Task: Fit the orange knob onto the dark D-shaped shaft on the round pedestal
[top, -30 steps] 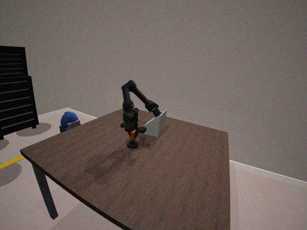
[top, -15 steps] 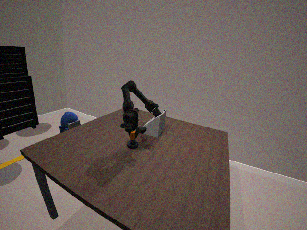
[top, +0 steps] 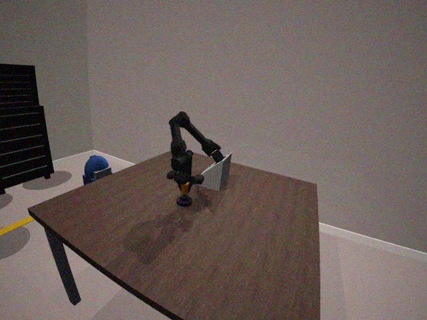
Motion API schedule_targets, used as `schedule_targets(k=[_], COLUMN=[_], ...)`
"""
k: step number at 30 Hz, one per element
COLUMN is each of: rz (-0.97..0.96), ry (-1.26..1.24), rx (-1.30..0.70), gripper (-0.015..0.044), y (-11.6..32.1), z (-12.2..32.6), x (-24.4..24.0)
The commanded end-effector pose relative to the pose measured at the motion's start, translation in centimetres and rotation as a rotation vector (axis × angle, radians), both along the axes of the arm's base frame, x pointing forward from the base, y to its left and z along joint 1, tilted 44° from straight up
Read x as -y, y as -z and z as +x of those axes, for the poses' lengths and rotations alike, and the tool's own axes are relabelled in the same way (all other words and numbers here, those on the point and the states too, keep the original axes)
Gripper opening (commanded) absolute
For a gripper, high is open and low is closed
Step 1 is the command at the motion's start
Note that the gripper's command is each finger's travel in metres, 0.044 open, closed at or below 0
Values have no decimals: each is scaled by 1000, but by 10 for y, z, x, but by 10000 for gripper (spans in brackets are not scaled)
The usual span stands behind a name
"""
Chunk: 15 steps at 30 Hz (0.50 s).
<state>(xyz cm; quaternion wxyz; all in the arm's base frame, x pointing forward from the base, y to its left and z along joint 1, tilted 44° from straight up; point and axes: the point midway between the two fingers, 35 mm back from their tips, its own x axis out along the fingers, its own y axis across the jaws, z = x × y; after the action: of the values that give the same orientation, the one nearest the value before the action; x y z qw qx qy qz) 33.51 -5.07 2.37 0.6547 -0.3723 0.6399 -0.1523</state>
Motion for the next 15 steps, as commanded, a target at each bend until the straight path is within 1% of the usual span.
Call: schedule_targets(k=[1, 15], rz=[-4, -4], ry=[-10, -10], rx=[-6, -6], gripper=[0, 0], y=[0, 1], z=[1, 1], x=[0, 1])
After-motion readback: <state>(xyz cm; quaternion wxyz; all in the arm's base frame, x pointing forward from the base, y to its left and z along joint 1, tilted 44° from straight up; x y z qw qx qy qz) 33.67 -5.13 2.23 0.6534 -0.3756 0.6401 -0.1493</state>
